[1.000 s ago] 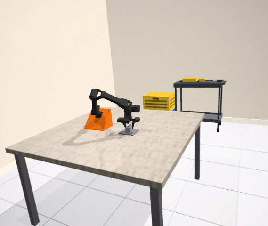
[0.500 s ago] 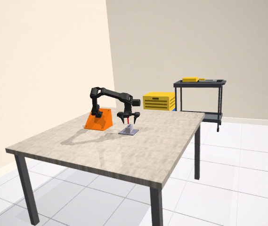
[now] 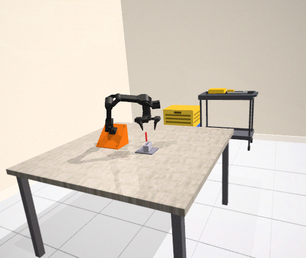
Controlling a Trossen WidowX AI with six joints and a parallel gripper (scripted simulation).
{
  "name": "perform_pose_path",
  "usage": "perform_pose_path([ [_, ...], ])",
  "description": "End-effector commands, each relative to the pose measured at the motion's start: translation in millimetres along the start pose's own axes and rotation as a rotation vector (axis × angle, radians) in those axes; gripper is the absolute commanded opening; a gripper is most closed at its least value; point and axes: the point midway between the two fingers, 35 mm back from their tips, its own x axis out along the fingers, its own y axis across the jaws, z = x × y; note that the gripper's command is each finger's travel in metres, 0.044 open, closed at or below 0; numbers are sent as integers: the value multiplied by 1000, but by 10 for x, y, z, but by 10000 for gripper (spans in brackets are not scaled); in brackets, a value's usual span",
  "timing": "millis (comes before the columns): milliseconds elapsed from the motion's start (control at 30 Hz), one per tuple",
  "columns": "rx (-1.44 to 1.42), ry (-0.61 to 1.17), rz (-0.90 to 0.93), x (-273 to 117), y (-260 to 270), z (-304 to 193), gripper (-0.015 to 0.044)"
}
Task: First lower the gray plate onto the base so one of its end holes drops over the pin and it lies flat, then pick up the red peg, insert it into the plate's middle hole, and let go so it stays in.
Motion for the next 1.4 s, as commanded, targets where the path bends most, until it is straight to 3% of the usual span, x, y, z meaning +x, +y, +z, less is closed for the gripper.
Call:
perform_pose_path([
  [0,-95,12,-5,-17,-107,-637,440],
  [267,-248,-3,-19,30,-658,-1779,440],
  [767,-250,-7,-19,524,-740,-1772,440],
  [1367,-250,-7,-19,774,-727,-1767,440],
])
